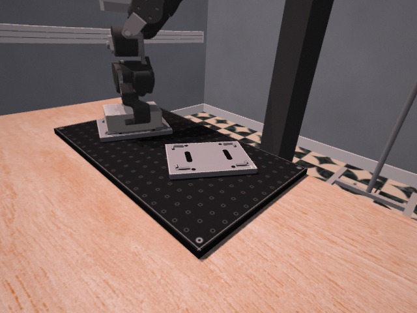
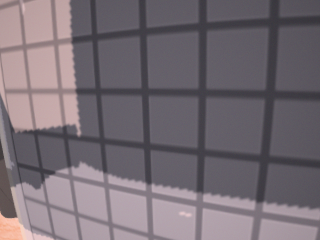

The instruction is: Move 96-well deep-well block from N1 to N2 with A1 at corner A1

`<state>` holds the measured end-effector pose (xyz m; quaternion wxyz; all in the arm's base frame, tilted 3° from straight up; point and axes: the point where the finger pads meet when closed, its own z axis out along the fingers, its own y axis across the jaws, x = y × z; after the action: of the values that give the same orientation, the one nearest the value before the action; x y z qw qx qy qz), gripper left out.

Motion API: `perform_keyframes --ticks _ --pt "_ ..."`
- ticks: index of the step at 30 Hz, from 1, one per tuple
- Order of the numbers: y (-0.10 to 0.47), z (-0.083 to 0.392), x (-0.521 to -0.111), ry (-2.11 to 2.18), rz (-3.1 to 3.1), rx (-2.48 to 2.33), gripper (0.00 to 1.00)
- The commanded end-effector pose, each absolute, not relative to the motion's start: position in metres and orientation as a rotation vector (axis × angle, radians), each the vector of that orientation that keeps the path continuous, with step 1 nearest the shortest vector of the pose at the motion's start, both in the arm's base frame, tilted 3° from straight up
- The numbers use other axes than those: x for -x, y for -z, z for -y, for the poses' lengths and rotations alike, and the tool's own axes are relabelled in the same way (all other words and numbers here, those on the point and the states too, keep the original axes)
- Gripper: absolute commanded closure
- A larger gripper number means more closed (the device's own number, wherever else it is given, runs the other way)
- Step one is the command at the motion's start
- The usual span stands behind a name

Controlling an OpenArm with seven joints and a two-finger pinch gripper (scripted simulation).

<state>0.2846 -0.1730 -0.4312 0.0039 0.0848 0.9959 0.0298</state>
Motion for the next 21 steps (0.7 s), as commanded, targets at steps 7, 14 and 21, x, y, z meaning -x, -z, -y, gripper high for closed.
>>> perform_keyframes --ticks 7,14,21 --pt "0.427 0.175 -0.287 -0.089 -3.117 -0.268 0.23" --pt "0.427 0.175 -0.287 -0.089 -3.117 -0.268 0.23" --pt "0.446 0.173 -0.285 -0.092 -3.119 -0.265 0.23"
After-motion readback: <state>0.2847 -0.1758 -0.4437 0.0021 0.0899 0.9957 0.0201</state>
